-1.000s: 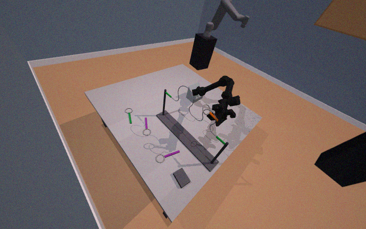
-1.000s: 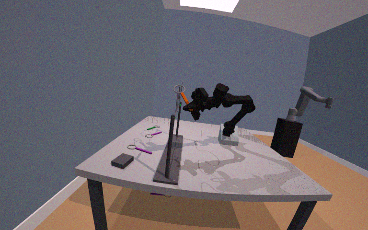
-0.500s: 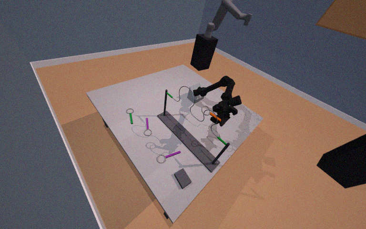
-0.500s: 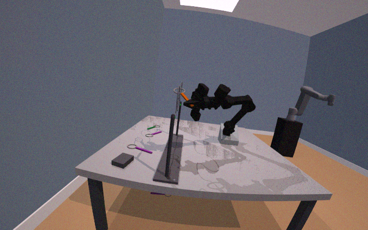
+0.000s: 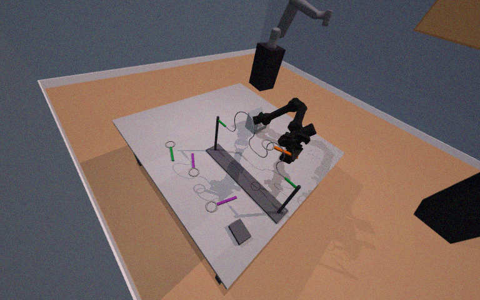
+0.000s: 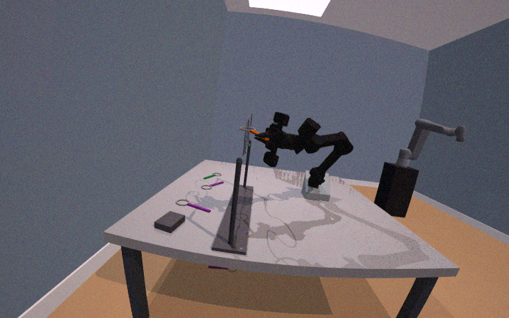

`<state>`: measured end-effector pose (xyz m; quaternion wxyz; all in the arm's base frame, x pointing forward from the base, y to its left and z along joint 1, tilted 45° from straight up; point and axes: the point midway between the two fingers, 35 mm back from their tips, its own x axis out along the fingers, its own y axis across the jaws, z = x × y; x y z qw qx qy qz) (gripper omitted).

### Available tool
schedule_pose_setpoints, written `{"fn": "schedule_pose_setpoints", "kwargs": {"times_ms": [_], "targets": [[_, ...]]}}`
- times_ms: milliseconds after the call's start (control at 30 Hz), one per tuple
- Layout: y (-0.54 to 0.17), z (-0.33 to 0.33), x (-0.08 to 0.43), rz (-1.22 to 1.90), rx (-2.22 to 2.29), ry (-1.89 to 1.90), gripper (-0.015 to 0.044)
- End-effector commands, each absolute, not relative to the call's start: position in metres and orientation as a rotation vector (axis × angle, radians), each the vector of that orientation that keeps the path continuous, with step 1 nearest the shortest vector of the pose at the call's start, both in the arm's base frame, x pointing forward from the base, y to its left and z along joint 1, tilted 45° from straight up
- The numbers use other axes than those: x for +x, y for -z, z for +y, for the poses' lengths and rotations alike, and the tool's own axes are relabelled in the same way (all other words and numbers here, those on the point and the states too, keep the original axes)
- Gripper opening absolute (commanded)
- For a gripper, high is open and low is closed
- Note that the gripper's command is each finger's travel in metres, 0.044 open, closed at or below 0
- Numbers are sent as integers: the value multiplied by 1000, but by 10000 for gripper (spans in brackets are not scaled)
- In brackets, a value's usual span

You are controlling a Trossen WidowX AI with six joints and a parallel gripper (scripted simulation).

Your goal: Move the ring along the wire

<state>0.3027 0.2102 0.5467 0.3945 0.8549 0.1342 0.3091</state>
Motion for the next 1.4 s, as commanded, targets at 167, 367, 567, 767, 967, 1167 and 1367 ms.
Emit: {"fn": "schedule_pose_setpoints", "kwargs": {"times_ms": [167,367,567,767,967,1167,1367], "targets": [[-554,203,304,304,2354,-808,-150],[-558,198,305,278,2473,-824,-150],[-562,193,306,252,2579,-836,-150],[-564,190,306,228,2673,-847,-150],[-564,191,306,216,2717,-852,-150],[-563,197,305,217,2710,-852,-150],[-558,208,303,231,2652,-848,-150]]}}
